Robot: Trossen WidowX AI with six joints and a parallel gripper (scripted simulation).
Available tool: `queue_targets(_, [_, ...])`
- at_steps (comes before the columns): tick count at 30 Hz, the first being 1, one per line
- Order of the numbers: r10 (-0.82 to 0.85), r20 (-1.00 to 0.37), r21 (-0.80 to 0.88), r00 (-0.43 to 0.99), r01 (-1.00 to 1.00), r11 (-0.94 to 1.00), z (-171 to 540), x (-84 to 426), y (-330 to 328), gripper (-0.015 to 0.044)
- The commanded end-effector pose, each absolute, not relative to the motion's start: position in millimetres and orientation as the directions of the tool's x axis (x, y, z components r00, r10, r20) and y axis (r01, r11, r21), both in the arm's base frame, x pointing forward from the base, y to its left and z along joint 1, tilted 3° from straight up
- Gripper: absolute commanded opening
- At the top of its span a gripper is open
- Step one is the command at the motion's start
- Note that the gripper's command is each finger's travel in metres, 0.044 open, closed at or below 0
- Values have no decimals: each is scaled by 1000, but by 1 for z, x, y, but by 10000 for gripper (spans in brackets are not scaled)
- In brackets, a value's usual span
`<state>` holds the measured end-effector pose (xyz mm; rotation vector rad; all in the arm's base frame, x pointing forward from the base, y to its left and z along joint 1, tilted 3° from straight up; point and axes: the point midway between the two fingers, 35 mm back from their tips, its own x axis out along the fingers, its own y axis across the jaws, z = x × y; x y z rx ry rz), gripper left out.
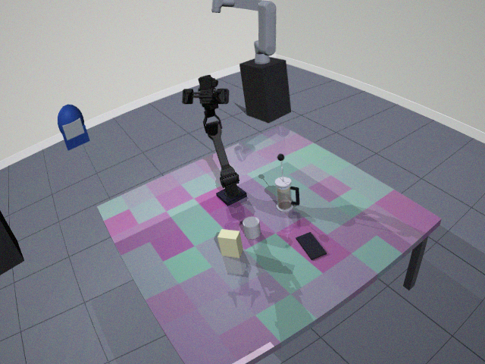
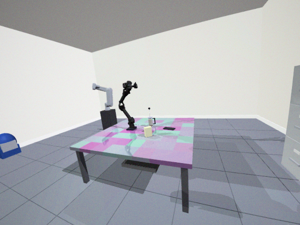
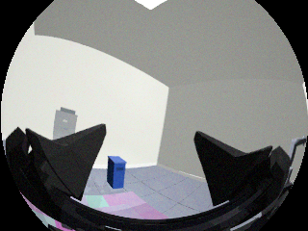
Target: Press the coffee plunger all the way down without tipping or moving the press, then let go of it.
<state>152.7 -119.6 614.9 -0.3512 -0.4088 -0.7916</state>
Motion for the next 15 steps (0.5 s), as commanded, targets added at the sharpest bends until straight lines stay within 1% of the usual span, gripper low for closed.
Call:
queue_targets(1, [-493, 320, -170, 809, 560, 811, 572, 197, -97, 440])
queue_targets(5, [-330, 146, -170, 932, 353, 920, 525, 229, -62, 440])
queue_targets(8, [-191, 10, -156, 982, 190, 969, 490, 244, -30, 440])
queue_targets(11, [-47, -128, -133, 991, 29, 991, 453, 250, 4, 440])
queue_targets(15, [137, -308, -89, 942, -172, 981, 405, 244, 49, 440])
